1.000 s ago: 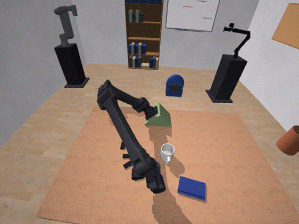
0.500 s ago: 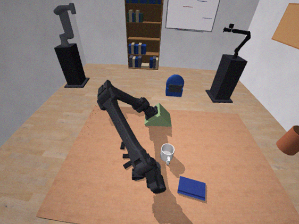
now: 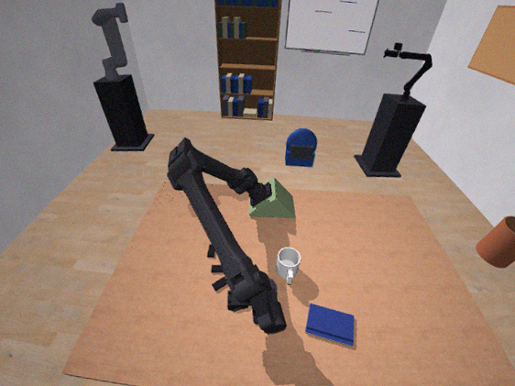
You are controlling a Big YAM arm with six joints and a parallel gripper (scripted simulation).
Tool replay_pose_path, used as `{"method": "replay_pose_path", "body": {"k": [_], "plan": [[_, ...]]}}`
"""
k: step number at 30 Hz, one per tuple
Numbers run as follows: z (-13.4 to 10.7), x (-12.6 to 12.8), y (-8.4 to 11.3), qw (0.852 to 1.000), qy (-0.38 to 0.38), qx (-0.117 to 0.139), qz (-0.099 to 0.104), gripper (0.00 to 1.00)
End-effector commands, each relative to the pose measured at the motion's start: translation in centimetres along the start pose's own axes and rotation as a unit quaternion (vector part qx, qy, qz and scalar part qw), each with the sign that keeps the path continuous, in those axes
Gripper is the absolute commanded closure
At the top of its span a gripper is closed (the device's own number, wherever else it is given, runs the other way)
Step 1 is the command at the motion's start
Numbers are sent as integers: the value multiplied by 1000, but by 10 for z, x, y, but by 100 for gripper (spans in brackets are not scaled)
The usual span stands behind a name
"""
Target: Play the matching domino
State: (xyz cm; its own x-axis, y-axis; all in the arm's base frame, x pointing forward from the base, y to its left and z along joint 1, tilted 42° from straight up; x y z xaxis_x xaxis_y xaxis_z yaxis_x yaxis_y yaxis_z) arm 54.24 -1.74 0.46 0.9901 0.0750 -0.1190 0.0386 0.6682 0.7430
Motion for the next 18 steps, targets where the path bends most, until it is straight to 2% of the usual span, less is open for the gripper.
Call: {"method": "replay_pose_path", "body": {"k": [1,9,18], "plan": [[6,5,-2,1000,-8,-2,3,56],[1,2,2,1000,-2,0,4,56],[6,5,-23,1000,-11,-2,2,56]]}}
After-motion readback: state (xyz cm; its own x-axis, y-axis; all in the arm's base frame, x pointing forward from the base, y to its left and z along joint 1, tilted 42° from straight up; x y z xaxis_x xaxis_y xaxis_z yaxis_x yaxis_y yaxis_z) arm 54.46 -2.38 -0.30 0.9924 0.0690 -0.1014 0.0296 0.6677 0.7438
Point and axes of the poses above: the point where the finger pads meet when closed, its own y axis back along the fingers, its own x axis across the jaws, z = x × y, the point moved 5 cm from there along y, back along the fingers, and after that the axes turned 6 degrees about y, right-handed, at the moved point
